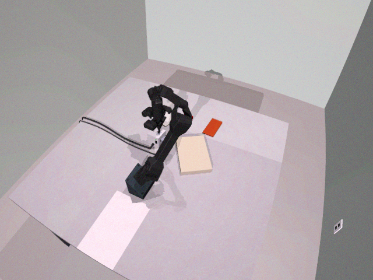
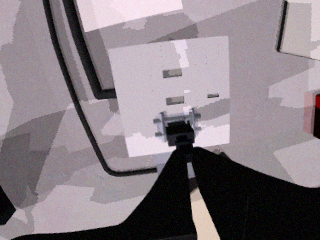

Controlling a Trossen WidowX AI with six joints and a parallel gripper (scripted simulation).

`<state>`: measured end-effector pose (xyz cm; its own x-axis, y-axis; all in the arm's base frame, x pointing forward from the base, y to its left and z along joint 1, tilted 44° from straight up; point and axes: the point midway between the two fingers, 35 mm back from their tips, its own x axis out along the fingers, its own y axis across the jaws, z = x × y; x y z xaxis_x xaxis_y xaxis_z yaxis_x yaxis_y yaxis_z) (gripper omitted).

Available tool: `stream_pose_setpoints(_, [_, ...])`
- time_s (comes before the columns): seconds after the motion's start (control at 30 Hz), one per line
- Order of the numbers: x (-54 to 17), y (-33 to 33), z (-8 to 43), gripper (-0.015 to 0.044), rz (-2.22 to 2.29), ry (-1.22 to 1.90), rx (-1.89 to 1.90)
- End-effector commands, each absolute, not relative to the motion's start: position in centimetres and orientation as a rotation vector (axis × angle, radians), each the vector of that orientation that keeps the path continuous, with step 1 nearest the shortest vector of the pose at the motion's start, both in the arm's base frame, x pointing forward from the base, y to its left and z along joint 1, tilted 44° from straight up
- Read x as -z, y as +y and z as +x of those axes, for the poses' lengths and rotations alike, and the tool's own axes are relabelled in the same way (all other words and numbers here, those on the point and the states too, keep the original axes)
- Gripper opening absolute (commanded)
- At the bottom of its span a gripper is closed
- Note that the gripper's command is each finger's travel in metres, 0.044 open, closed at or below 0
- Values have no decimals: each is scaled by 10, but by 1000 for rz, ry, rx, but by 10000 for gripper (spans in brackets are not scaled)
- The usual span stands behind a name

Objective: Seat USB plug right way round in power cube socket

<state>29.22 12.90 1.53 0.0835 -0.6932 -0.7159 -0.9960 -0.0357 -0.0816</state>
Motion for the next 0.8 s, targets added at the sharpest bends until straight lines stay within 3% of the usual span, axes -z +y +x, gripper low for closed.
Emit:
stream_pose_setpoints(0.0, [-15,128,293,0,-1794,1667,-674])
stream_pose_setpoints(0.77, [-13,126,293,0,-1794,1667,-674])
